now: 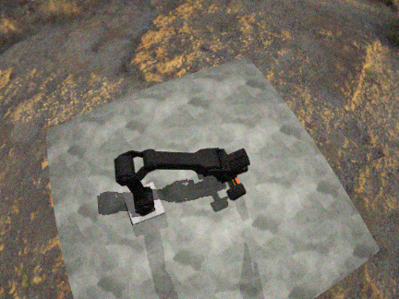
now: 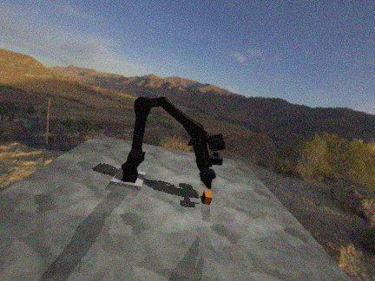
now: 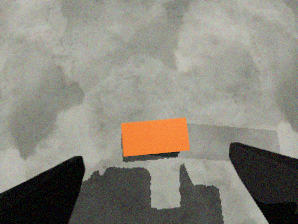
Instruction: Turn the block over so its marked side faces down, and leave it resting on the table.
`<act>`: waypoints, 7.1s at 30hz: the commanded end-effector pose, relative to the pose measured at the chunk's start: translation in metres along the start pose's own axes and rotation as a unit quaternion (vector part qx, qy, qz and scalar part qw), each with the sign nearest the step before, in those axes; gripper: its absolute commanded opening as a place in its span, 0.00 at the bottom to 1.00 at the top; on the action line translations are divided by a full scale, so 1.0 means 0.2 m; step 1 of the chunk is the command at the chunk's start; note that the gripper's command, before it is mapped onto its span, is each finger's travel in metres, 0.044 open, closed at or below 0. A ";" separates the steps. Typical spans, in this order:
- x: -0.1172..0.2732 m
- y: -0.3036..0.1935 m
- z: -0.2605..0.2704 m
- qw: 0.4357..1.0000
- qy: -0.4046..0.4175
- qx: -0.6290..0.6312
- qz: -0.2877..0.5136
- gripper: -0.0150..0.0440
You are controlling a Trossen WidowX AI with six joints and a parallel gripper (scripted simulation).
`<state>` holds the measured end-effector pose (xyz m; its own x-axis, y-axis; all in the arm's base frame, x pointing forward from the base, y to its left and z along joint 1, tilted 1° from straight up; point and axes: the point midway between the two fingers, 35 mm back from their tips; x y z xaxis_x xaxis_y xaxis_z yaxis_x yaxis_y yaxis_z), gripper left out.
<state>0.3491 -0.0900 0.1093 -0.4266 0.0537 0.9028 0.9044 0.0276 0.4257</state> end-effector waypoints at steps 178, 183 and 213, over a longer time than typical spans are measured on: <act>-0.46 0.00 -0.03 0.973 -0.029 0.006 -0.231 0.25; -0.47 -0.02 -0.02 0.963 -0.033 0.007 -0.267 0.25; -0.41 -0.08 0.00 0.934 -0.043 0.009 -0.354 0.25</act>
<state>0.3700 -0.0964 0.0303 -0.9174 0.1020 0.3846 0.3947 0.1107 0.9121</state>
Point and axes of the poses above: the point midway between the two fingers, 35 mm back from their tips, its own x axis back along the fingers, its own z axis across the jaws, y = z × x, and after that the axes turned 7 degrees about x, right-handed
